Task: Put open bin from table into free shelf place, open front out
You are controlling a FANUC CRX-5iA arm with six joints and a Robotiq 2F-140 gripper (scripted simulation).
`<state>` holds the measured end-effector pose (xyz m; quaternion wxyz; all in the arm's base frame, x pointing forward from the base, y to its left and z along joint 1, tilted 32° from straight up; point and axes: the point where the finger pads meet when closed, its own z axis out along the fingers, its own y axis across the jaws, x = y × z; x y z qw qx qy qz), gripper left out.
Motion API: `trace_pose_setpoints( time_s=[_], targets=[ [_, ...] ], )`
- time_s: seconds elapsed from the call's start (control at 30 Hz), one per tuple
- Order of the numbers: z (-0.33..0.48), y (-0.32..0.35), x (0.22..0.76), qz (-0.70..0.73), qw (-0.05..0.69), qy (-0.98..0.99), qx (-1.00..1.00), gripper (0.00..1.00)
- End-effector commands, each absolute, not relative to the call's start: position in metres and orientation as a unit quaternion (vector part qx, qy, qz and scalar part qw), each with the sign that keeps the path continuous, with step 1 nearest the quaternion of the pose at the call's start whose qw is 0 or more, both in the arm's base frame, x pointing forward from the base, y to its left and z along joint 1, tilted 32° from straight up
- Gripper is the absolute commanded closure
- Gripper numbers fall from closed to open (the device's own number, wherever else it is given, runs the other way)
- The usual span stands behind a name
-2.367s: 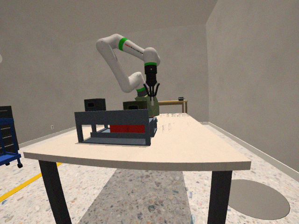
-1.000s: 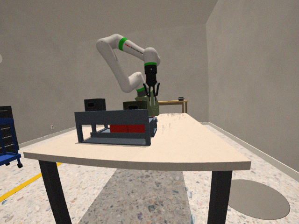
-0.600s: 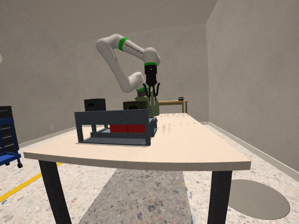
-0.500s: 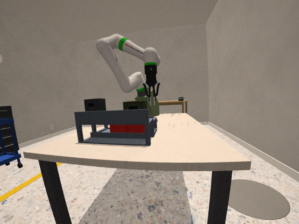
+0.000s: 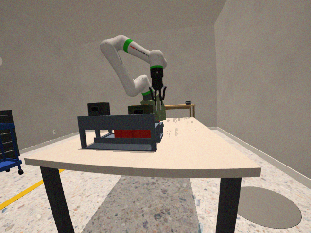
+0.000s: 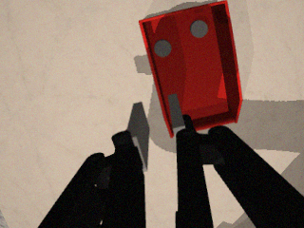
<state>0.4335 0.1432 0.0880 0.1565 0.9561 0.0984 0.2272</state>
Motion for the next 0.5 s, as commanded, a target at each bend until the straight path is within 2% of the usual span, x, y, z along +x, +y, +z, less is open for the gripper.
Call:
trace_pose_setpoints(
  time_s=[0.0, 0.47],
  targets=[
    [0.086, 0.143, 0.435, 0.227, 0.156, 0.098, 0.956, 0.85],
    [0.068, 0.137, 0.444, 0.227, 0.156, 0.098, 0.956, 0.85]
  ],
)
